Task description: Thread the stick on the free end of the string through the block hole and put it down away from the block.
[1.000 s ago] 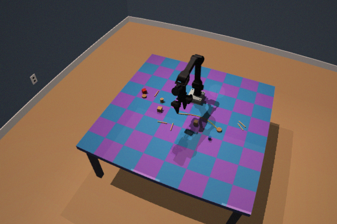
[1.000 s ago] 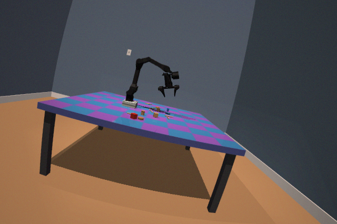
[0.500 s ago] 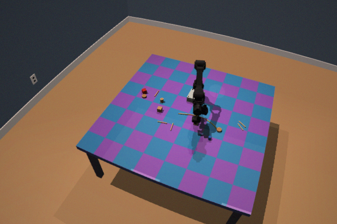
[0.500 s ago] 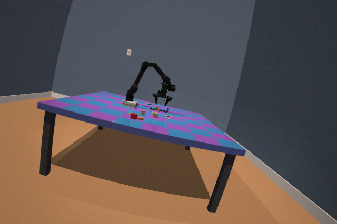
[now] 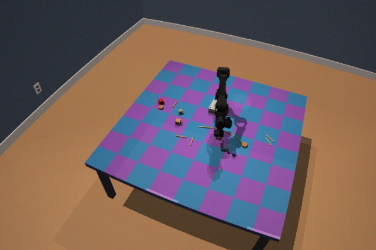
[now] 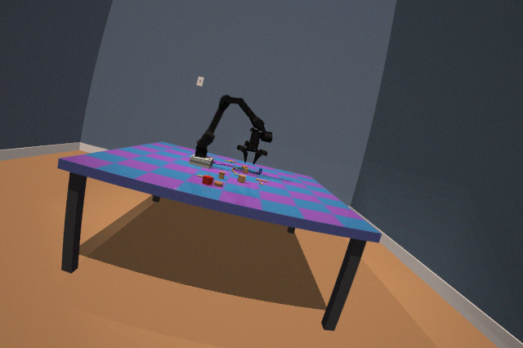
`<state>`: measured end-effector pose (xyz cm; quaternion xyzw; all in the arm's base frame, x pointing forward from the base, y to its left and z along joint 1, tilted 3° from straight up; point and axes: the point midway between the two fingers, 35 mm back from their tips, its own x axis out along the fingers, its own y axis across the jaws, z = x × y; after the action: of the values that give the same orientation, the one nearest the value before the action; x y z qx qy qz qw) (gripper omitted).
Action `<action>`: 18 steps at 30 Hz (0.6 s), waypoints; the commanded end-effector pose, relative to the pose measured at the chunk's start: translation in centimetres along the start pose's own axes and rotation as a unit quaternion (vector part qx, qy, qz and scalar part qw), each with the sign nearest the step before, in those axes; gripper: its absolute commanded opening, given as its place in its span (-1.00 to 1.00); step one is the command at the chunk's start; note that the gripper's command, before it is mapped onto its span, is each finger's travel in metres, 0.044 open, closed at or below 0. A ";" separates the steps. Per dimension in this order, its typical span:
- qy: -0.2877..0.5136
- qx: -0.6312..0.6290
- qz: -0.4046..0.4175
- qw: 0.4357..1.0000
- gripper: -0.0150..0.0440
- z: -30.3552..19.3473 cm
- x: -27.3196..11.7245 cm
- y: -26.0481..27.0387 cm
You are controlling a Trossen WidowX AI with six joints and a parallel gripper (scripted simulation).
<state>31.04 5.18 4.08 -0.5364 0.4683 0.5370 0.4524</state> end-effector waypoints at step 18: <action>0.000 0.000 0.000 1.000 -0.49 0.0 0.0 0.0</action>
<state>31.04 5.18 4.08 -0.5364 0.4683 0.5370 0.4524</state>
